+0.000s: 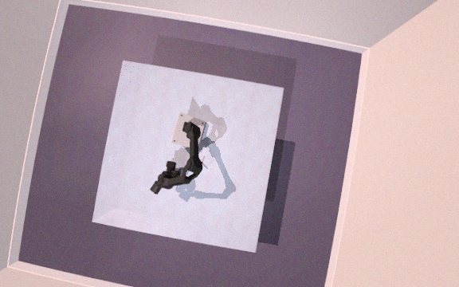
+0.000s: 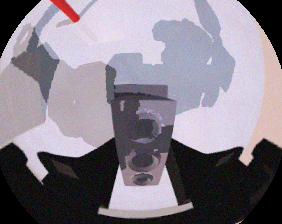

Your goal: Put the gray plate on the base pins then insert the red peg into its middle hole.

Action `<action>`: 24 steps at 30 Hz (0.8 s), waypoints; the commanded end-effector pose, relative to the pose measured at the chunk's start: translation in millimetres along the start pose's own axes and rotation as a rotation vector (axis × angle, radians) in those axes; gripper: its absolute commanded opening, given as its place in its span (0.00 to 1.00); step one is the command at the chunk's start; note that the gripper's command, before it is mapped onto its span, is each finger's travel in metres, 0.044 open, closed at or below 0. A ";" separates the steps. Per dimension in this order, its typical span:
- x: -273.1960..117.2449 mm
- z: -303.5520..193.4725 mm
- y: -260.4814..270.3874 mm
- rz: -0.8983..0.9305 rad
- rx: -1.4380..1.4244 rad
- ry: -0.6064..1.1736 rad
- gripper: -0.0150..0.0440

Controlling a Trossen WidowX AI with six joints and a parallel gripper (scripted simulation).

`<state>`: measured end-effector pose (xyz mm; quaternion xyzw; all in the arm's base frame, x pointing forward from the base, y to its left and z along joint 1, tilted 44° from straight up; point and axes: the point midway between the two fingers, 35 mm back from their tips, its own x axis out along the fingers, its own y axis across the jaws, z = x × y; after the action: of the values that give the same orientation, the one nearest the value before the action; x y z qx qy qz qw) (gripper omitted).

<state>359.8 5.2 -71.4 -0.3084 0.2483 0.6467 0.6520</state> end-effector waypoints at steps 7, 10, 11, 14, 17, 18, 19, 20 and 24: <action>-0.5 0.1 -0.2 -0.001 -0.002 0.000 1.00; -0.5 0.1 -0.2 -0.001 -0.002 0.000 1.00; -0.5 0.1 -0.2 -0.001 -0.002 0.000 1.00; -0.5 0.1 -0.2 -0.001 -0.002 0.000 1.00; -10.8 -1.0 -1.8 -0.001 -0.001 0.002 1.00; -23.7 -2.2 -3.4 -0.002 0.000 0.004 1.00; -40.8 -3.2 -4.5 -0.002 0.001 0.005 1.00; -58.3 -3.8 -4.9 -0.002 0.002 0.006 1.00; -111.7 -2.2 -0.6 -0.003 0.004 0.002 1.00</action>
<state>359.6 -32.9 -35.5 -0.3007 0.2514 0.6504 0.6507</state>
